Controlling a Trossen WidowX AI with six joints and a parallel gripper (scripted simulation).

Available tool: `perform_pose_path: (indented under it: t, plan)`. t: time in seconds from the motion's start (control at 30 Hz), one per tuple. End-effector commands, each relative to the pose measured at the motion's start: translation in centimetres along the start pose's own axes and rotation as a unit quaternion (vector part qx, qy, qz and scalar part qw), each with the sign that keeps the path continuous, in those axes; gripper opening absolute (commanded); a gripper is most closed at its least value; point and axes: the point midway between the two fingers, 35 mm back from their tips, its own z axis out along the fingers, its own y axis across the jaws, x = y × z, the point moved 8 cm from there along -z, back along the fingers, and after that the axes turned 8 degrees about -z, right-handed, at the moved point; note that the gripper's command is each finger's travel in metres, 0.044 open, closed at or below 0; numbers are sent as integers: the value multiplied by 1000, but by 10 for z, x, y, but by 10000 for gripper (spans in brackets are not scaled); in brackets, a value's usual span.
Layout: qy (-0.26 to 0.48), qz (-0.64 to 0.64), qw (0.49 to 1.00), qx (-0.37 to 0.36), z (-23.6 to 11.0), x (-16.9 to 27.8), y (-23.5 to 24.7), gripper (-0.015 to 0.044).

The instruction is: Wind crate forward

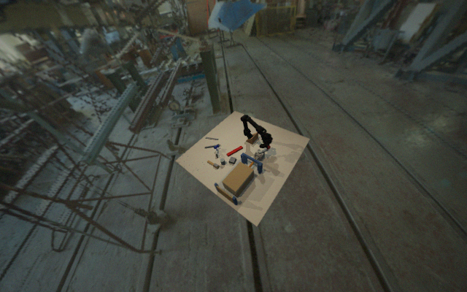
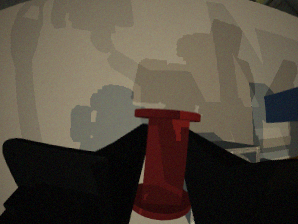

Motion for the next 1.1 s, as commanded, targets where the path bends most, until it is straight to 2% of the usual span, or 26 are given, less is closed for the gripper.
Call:
perform_pose_path:
  t: [0.0,1.07]
  plan:
    - [13,-1,1000,-5,0,9,6,0]
    - [15,-1,1000,-6,-18,46,17,0]
